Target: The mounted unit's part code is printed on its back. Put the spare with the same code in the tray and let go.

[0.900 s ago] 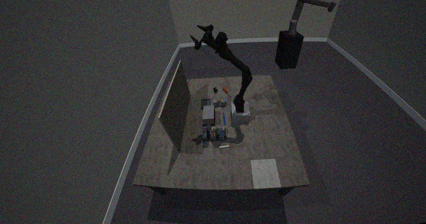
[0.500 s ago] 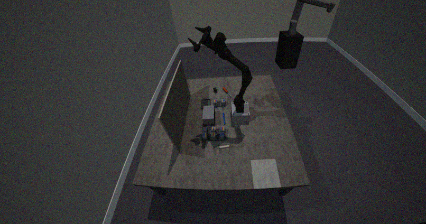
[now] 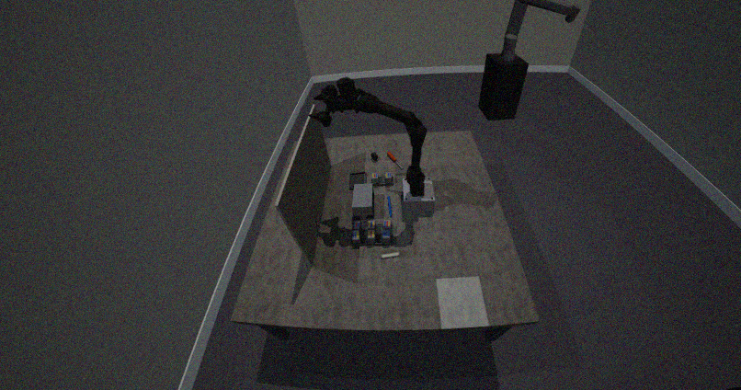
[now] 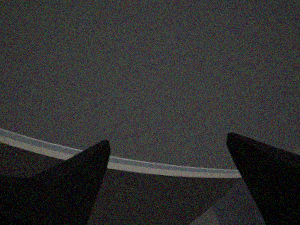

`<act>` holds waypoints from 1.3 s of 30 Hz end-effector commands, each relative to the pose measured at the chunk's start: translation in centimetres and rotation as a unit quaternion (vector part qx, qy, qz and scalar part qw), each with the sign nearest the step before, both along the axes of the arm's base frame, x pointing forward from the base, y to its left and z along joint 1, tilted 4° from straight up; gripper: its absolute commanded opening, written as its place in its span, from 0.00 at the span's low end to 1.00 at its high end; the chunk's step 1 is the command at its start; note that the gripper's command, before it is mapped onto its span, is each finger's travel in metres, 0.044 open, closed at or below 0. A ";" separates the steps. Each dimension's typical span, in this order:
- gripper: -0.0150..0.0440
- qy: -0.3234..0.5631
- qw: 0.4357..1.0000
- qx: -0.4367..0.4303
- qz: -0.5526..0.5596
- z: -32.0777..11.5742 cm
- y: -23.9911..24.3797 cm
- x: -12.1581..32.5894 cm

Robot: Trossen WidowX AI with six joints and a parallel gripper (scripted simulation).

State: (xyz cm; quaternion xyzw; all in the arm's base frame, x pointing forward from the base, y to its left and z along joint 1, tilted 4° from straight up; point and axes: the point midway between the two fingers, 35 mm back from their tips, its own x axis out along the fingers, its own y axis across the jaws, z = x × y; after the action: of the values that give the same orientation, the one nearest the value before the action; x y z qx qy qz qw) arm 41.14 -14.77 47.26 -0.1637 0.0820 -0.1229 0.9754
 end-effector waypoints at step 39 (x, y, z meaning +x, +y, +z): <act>1.00 0.617 0.745 0.251 -0.032 -32.6 12.5 -4.4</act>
State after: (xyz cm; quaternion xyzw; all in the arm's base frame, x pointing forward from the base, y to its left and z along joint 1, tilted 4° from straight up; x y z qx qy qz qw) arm 36.84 -2.22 14.92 0.0491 0.6954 0.0024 0.7169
